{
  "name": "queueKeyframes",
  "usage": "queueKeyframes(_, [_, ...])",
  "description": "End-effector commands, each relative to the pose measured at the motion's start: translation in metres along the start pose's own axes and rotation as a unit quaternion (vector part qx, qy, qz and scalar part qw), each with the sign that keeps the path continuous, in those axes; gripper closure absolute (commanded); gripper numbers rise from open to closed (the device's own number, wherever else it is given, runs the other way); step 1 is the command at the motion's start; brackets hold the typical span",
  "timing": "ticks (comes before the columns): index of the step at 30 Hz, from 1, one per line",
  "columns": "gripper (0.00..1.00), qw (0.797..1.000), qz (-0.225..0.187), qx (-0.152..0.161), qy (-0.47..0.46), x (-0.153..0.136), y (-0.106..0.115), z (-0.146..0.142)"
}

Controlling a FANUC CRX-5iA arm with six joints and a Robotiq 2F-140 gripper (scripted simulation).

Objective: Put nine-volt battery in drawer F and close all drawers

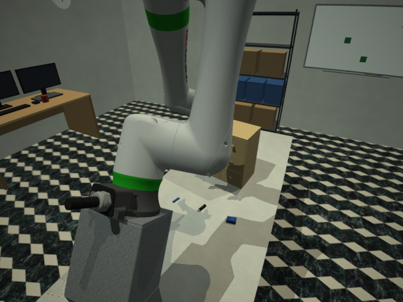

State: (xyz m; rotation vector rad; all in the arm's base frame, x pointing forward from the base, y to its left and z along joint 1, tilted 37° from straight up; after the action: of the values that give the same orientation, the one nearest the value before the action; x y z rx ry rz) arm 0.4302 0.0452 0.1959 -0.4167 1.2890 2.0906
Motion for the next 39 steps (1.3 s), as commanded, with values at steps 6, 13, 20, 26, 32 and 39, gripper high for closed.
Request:
queueKeyframes(6, [0.0,0.992,0.027,0.121,-0.012,-0.0106,0.0358,-0.0029])
queueKeyframes(13, [0.0,0.992,0.027,0.121,-0.012,-0.0106,0.0358,-0.0029])
queueKeyframes(20, [0.0,0.992,0.027,0.121,-0.012,-0.0106,0.0358,-0.0029])
queueKeyframes(26, [0.0,0.992,0.027,0.121,-0.012,-0.0106,0.0358,-0.0029])
queueKeyframes(32, [0.0,0.992,0.027,0.121,-0.012,-0.0106,0.0358,-0.0029])
queueKeyframes(39, [0.0,0.992,0.027,0.121,-0.012,-0.0106,0.0358,-0.0029])
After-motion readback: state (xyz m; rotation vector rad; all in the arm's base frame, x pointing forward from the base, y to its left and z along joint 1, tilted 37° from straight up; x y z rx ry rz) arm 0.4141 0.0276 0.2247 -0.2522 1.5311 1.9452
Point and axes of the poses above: the point where the finger pads meet when closed, its own y axis back along the fingers, its own z axis across the jaws, x = y × z, the point moved 10 cm from there along y, back along the fingers, and after that the axes turned 13 degrees about -y, right-handed, at the moved point
